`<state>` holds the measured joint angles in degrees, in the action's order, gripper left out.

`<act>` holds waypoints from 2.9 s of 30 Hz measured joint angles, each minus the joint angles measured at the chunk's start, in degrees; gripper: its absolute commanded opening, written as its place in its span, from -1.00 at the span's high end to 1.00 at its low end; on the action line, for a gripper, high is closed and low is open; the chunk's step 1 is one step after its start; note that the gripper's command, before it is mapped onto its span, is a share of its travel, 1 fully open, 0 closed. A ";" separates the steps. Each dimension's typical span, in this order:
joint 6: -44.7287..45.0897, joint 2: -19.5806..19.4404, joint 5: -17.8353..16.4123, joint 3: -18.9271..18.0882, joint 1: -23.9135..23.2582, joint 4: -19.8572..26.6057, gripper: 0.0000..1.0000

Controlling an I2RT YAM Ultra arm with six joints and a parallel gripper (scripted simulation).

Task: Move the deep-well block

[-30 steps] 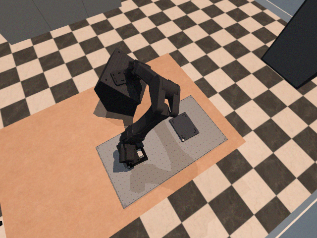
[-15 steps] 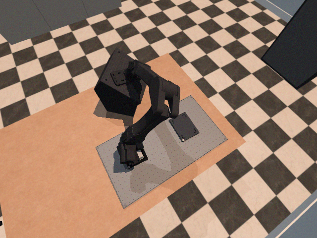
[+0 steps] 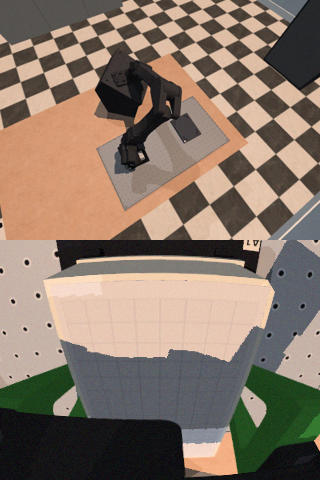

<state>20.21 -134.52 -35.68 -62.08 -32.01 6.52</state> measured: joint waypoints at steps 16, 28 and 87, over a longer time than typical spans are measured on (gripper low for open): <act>-0.31 -0.09 0.04 0.24 0.28 -0.70 1.00; -0.50 -0.28 0.07 0.37 0.42 -1.25 1.00; -1.22 -1.29 0.20 0.42 1.03 -2.60 1.00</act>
<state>18.98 -135.81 -35.48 -61.67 -30.98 3.92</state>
